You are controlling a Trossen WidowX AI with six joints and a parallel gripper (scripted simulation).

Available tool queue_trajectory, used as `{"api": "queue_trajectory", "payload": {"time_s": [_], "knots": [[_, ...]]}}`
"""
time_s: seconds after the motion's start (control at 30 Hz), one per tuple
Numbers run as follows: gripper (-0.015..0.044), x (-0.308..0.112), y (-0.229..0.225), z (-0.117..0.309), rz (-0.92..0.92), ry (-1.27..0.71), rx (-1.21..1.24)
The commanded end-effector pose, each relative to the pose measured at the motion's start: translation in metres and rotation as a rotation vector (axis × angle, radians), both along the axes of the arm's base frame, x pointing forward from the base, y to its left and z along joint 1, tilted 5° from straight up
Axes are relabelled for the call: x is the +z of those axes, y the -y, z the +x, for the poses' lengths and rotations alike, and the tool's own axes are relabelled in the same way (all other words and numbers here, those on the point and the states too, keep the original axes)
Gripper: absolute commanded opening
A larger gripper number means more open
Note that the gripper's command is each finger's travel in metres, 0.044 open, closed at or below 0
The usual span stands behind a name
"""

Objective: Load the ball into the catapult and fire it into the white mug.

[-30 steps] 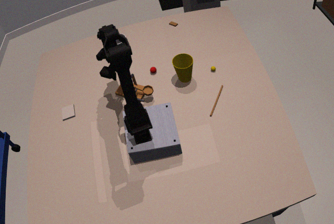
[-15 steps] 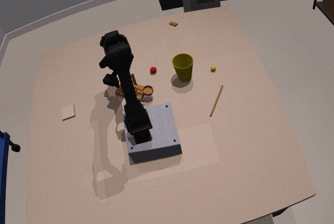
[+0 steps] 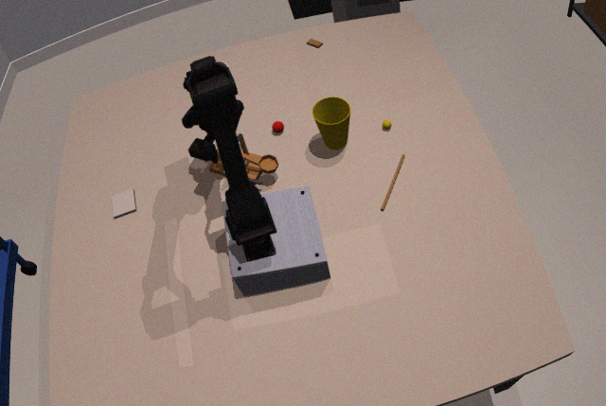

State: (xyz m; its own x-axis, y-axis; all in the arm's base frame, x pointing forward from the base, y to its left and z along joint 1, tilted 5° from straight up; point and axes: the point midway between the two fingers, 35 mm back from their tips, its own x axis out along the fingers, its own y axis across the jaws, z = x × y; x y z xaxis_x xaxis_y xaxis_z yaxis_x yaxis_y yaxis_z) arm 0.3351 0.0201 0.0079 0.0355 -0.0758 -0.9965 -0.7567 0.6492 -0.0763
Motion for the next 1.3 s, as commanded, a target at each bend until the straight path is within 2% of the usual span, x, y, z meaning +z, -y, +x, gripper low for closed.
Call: {"api": "queue_trajectory", "payload": {"time_s": [0.0, 0.57, 0.93, 1.13, 1.27], "knots": [[0.0440, -0.007, 0.001, 0.000, -0.003, -0.001, 0.003], [0.0440, -0.032, 0.003, -0.001, -0.003, -0.002, 0.003], [0.0151, -0.028, 0.002, -0.001, 0.000, -0.001, 0.000], [0.0111, -0.028, 0.002, -0.001, 0.000, -0.001, 0.000], [0.0006, 0.010, -0.001, -0.001, 0.000, -0.001, 0.001]]}}
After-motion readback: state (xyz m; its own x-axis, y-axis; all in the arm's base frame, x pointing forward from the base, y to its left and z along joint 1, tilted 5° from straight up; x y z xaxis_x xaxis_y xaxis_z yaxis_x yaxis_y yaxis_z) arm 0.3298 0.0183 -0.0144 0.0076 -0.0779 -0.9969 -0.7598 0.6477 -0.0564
